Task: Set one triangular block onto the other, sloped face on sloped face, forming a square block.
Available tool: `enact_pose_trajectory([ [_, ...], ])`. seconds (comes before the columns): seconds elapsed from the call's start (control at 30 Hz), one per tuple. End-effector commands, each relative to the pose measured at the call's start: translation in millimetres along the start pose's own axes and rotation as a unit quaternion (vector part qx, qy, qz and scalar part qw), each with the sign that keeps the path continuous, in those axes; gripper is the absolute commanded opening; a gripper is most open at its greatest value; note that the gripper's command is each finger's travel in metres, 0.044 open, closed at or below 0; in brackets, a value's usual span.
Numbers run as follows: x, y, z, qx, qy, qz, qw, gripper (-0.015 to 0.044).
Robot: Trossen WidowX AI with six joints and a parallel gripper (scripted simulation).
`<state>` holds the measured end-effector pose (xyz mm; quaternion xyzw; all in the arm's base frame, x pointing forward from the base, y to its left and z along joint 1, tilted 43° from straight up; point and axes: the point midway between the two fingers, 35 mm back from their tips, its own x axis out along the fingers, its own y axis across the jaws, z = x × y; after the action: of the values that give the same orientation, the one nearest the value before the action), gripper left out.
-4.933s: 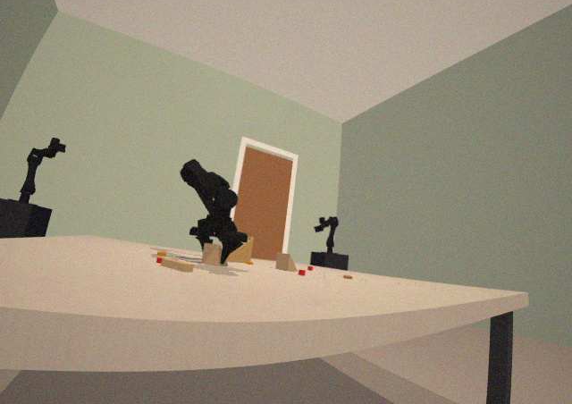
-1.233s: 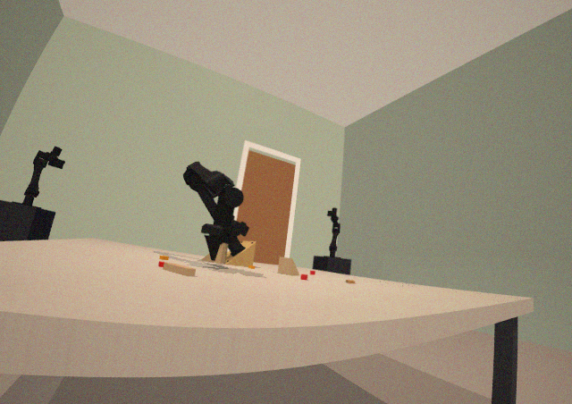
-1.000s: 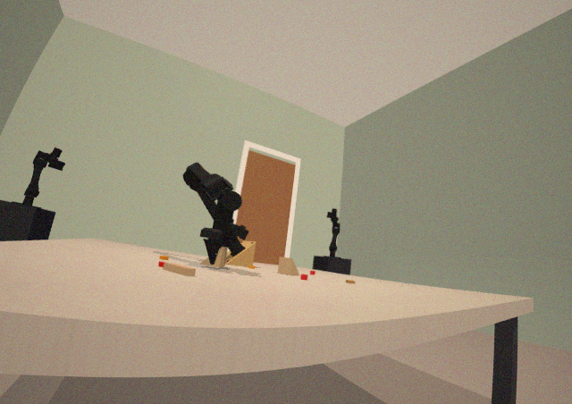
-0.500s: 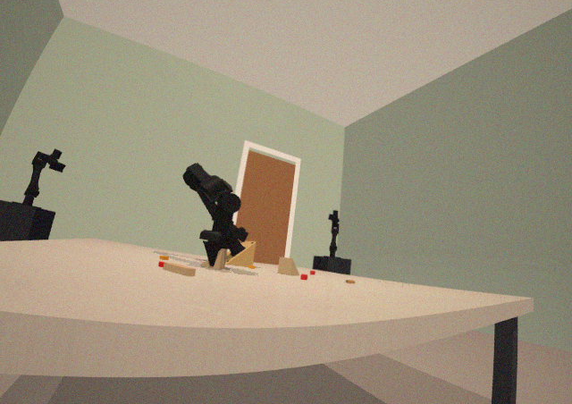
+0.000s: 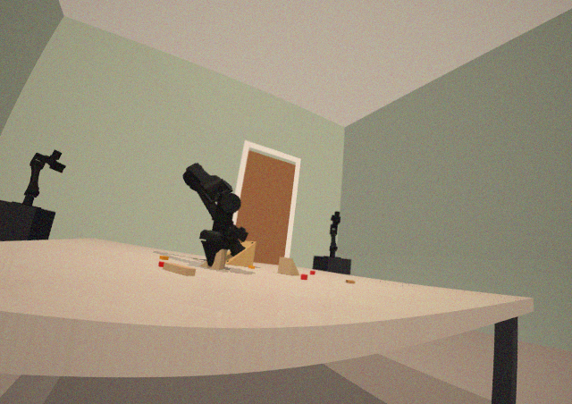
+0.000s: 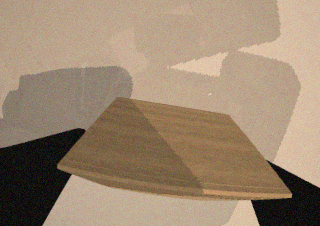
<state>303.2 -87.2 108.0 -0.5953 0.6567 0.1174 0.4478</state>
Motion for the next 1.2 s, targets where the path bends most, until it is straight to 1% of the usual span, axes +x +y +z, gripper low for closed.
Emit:
enact_pose_trajectory([
  [0.0,-10,-1,1,0.001,-0.001,0.000,1.000,0.0440],
  [0.13,-57,0,0,0.000,-0.001,0.001,1.000,0.0440],
  [0.5,-56,0,2,0.006,-0.003,-0.001,1.000,0.0440],
  [0.57,-57,0,3,0.063,0.001,0.000,0.998,0.0440],
  [0.7,-60,1,7,0.232,0.016,-0.003,0.973,0.0440],
  [0.8,-63,2,11,0.355,0.025,-0.009,0.935,0.0440],
  [0.93,-67,3,15,0.508,0.035,-0.023,0.860,0.0440],
  [1.03,-70,4,18,0.614,0.039,-0.036,0.788,0.0440],
  [1.17,-74,4,22,0.738,0.039,-0.056,0.671,0.0440],
])
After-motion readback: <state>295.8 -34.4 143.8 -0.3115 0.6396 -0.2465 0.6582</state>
